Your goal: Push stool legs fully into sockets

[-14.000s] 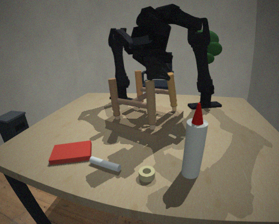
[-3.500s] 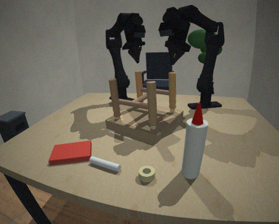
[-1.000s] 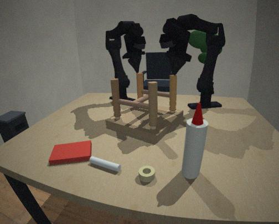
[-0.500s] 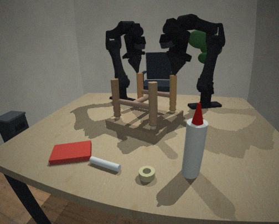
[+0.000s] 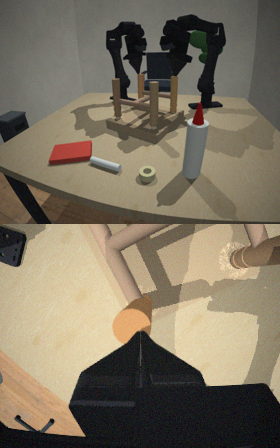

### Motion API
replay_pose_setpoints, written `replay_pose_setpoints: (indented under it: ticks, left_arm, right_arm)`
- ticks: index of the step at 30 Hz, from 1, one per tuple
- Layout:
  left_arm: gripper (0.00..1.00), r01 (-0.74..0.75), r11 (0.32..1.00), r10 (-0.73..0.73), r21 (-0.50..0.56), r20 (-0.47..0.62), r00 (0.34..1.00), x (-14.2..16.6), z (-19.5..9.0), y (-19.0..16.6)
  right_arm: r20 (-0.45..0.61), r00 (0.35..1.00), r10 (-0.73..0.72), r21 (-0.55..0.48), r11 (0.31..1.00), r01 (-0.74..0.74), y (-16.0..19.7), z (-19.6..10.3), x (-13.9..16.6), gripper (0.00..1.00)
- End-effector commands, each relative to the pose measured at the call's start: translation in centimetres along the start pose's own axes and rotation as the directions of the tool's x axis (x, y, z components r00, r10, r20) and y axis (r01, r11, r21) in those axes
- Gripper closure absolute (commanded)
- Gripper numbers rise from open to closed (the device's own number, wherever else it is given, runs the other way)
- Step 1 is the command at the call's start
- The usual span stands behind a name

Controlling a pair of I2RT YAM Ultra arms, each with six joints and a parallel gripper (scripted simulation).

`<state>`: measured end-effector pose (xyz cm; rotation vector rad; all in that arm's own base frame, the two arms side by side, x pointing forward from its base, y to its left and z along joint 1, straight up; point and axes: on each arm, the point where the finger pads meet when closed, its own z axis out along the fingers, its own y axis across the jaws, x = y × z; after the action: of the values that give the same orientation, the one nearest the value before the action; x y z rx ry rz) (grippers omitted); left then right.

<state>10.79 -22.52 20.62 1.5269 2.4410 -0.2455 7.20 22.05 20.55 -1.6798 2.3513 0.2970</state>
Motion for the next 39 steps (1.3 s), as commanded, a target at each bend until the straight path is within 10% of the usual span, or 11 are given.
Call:
replay_pose_setpoints:
  ticks: [1, 3, 4, 39]
  left_arm:
    - [1.00, 0.000, 1.000, -0.002, -0.008, -0.251, 0.968, 5.2, 3.1, 0.3]
    - [1.00, 0.000, 1.000, -0.002, -0.008, -0.270, 0.963, 5.6, 3.4, 0.4]
    - [1.00, -0.006, 1.000, 0.006, 0.000, 0.068, 0.998, -1.2, -1.6, 0.0]
    - [1.00, -0.002, 1.000, 0.000, -0.008, -0.300, 0.954, 6.3, 3.2, 0.2]
  right_arm:
    - [-0.252, 0.968, 0.008, 0.026, 1.000, -0.002, -0.9, 2.8, 5.4, 1.00]
    - [-0.272, 0.962, 0.013, 0.030, 1.000, -0.006, -0.9, 3.0, 5.9, 1.00]
    - [0.057, 0.998, -0.015, -0.003, 1.000, 0.015, 0.3, -1.1, -1.3, 1.00]
    - [-0.300, 0.954, 0.004, 0.013, 1.000, 0.000, -0.4, 2.8, 6.4, 1.00]
